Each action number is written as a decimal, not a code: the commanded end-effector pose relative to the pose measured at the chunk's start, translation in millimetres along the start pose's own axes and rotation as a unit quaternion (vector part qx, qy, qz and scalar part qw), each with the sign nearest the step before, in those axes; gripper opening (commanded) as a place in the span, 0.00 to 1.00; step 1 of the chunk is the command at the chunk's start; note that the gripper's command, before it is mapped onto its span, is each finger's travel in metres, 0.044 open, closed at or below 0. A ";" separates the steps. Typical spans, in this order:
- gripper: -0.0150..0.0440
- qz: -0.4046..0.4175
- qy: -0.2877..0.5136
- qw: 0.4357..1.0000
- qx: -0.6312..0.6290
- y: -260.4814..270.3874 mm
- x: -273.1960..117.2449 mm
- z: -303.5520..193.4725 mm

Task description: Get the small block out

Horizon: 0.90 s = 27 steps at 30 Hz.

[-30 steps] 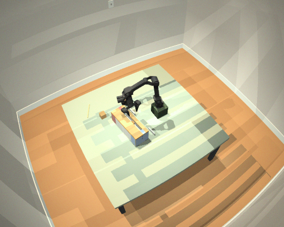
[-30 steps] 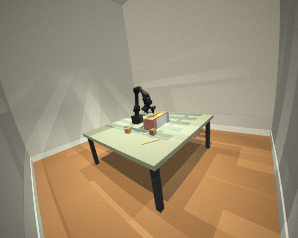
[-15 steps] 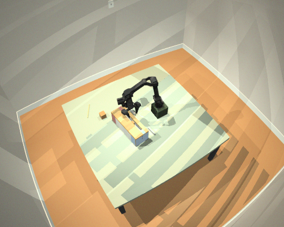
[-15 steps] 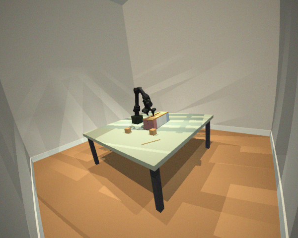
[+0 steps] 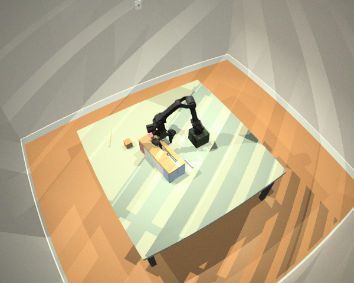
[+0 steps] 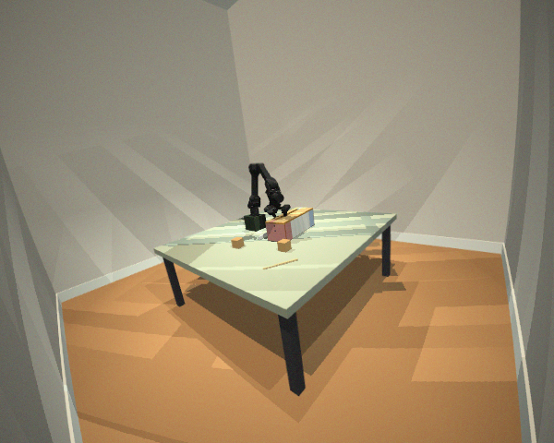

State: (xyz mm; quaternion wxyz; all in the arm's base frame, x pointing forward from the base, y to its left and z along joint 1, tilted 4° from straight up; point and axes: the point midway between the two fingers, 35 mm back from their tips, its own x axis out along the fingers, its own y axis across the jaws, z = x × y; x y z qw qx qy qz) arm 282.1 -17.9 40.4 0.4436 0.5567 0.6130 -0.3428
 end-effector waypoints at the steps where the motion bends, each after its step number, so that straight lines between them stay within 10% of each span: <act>1: 0.93 -0.006 0.004 1.000 0.005 -3.8 11.1 1.9; 27: 0.93 -0.001 0.002 1.000 0.001 -2.2 23.3 -26.5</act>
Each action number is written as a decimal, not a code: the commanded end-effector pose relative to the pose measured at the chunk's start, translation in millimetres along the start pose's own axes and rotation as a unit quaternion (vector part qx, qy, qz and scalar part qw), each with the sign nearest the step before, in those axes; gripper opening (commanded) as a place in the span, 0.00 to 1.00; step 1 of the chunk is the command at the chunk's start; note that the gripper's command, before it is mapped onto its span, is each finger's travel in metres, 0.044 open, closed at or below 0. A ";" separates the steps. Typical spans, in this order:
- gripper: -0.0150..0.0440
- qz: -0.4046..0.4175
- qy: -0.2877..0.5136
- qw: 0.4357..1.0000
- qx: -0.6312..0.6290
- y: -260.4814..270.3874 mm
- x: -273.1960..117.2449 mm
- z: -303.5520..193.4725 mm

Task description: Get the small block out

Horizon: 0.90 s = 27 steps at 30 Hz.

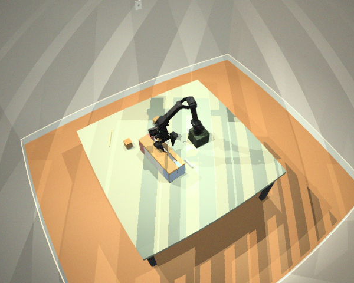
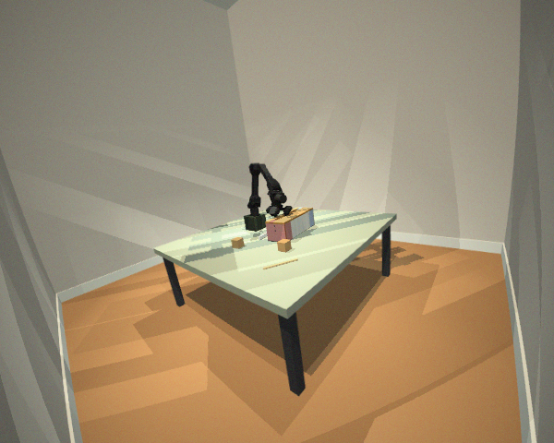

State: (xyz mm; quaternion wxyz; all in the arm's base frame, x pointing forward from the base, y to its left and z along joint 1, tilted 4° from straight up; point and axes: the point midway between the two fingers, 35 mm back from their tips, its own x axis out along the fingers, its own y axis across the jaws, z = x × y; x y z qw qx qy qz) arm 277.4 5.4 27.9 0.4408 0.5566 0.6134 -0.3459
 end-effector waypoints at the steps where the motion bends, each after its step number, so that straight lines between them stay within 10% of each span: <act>1: 0.93 0.001 0.002 1.000 -0.003 -0.1 3.6 -10.8; 27: 0.93 0.002 0.004 1.000 -0.003 0.1 19.4 -57.2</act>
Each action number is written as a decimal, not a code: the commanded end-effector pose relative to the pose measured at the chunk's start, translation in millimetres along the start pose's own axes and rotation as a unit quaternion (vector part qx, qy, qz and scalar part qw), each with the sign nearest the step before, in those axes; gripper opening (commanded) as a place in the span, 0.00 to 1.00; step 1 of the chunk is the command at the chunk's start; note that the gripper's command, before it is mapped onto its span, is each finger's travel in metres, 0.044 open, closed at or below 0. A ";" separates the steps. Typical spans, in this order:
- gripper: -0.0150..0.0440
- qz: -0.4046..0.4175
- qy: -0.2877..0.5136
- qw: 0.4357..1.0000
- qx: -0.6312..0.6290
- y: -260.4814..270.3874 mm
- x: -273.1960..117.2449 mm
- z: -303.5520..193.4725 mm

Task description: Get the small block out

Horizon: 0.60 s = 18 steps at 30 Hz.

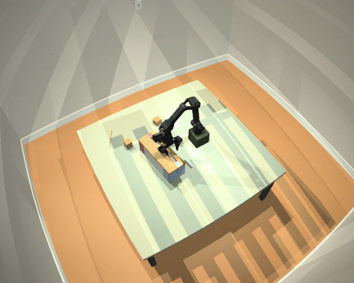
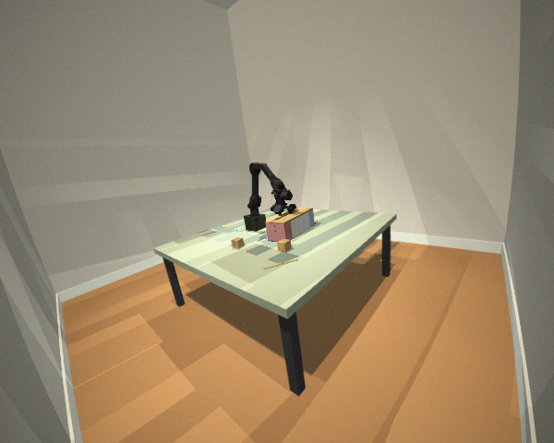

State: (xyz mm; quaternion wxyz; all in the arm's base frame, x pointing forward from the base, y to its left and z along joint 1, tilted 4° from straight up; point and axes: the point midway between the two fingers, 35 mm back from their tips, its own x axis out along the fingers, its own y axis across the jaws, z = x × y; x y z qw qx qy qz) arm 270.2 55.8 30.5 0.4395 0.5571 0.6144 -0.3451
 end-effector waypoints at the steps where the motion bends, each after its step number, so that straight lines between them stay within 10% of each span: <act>1: 0.93 0.002 0.002 1.000 -0.003 0.0 3.4 -10.8; 18: 0.93 0.002 0.004 1.000 -0.003 0.0 14.0 -42.4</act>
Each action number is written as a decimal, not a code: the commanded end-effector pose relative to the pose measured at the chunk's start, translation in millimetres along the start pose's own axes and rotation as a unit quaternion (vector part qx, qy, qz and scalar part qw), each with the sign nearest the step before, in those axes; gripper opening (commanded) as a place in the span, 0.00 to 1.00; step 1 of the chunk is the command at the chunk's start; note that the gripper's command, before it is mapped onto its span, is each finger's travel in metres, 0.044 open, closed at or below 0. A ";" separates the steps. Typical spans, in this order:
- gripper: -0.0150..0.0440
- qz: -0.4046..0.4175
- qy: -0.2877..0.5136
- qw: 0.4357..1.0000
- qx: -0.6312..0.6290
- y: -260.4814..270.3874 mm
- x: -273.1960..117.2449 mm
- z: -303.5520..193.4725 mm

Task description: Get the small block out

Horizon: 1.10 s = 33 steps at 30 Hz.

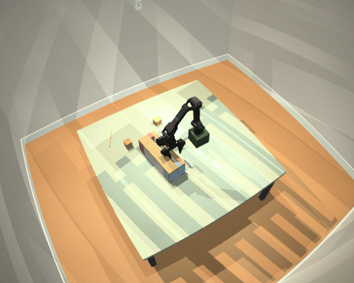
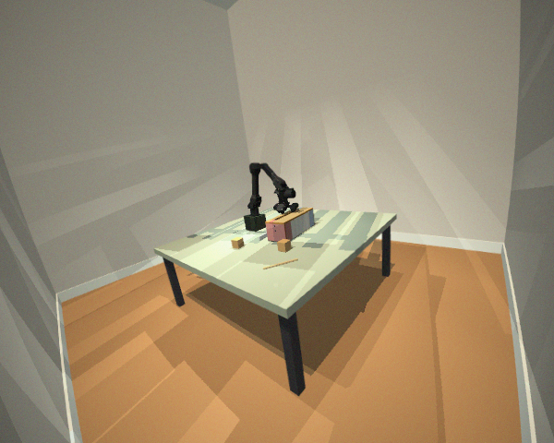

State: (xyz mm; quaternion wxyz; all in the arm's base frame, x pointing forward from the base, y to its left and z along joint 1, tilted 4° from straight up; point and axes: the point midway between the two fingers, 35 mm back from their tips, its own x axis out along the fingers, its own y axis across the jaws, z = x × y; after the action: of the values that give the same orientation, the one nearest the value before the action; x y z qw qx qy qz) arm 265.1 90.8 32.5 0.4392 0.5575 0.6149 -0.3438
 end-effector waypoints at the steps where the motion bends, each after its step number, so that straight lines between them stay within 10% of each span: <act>1: 0.93 0.002 0.002 1.000 -0.002 0.1 3.3 -10.8; 20: 0.93 0.002 0.004 1.000 -0.002 0.1 14.1 -43.0; 33: 0.93 0.000 0.005 1.000 -0.004 0.2 -44.7 -59.8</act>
State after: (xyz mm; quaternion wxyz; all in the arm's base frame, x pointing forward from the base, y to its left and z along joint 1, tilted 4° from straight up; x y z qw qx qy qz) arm 257.5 129.2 89.2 0.4386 0.5591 0.6166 -0.3389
